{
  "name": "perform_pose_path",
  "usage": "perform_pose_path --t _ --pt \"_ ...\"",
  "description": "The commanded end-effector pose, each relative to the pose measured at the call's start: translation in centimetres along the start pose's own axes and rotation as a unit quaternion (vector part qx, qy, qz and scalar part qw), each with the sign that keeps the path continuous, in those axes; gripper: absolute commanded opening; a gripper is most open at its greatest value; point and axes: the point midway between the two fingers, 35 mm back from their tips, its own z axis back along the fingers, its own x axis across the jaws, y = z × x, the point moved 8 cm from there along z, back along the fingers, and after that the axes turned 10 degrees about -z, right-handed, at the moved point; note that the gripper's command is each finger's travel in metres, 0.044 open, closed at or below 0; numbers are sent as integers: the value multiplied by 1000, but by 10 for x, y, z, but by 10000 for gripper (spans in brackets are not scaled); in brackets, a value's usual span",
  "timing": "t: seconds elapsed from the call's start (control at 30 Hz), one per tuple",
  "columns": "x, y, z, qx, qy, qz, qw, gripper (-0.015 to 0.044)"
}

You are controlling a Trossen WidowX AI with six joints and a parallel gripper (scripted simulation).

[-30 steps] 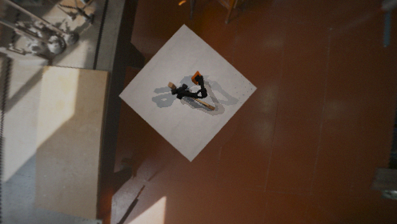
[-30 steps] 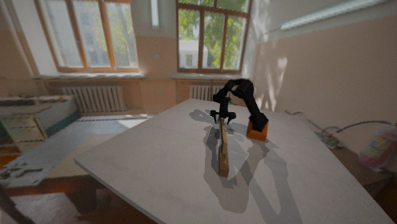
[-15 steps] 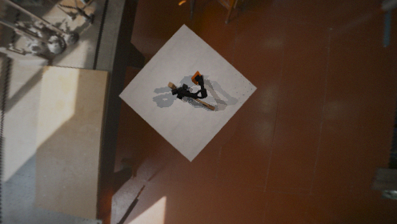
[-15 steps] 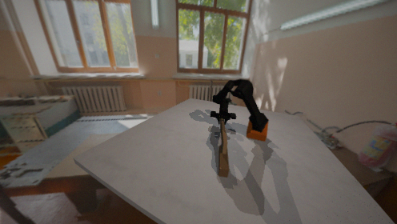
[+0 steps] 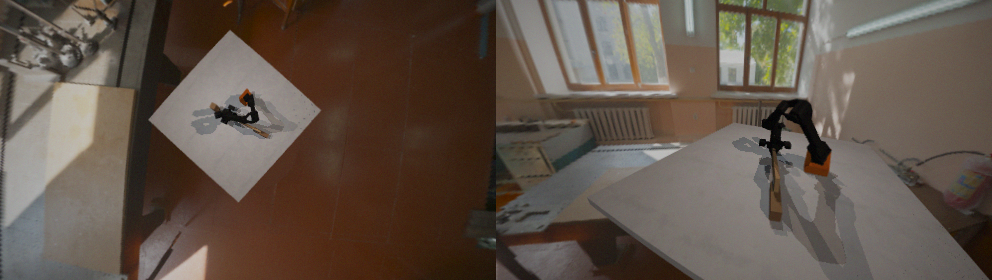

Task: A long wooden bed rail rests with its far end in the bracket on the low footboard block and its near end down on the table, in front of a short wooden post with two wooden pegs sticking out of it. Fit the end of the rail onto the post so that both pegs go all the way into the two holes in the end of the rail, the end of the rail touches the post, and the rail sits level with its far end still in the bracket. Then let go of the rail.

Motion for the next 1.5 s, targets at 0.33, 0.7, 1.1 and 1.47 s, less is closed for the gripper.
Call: perform_pose_path --t 0.33,0.7,1.1,1.47 --pt "0 1 2 -3 1 -2 1000 0" --pt "-1 1 8 -3 1 -1 1000 0" --pt "-3 0 14 -3 1 -1 1000 0" --pt "-3 0 19 -3 1 -1 1000 0"
